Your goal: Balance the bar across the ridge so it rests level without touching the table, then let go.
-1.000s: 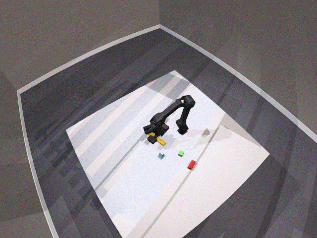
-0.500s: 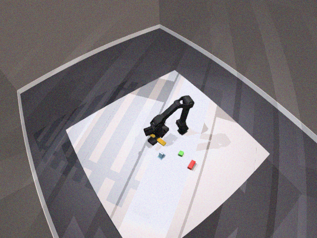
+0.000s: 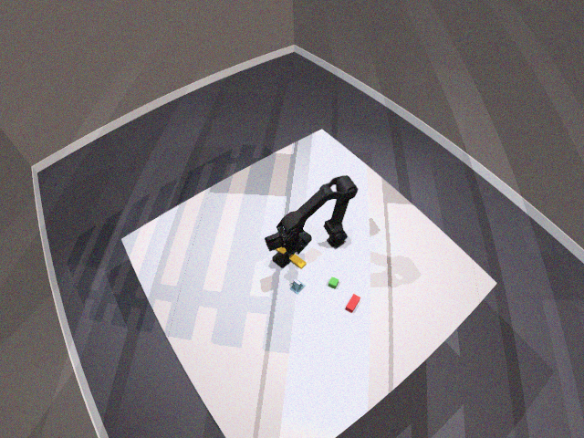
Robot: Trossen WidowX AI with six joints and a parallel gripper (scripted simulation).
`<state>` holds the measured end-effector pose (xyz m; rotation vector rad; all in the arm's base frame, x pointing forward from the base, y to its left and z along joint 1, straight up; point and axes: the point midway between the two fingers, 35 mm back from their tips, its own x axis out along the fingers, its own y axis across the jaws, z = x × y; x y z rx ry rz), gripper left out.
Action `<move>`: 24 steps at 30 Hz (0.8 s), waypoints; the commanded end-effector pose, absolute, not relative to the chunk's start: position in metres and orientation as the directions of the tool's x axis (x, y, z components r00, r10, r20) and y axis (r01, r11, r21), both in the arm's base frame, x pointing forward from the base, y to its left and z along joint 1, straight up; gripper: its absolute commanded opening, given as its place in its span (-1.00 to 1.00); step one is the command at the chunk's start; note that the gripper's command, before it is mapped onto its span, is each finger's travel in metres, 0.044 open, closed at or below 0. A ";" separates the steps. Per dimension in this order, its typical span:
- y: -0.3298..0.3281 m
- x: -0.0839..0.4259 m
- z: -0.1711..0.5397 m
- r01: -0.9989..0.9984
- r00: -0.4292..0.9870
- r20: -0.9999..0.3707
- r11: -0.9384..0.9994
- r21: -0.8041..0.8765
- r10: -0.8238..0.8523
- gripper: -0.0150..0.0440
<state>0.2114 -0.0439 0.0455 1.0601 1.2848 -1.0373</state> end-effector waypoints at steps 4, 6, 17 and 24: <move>-0.044 0.211 0.046 0.977 0.022 -1.000 0.211 0.021 0.000 0.22; -0.044 0.211 0.046 0.977 0.022 -1.000 0.211 0.021 0.000 0.04; -0.044 0.212 0.049 0.977 0.022 -1.000 0.211 0.021 0.000 -0.41; -0.045 0.215 0.066 0.977 0.021 -1.000 0.212 0.021 -0.001 -0.49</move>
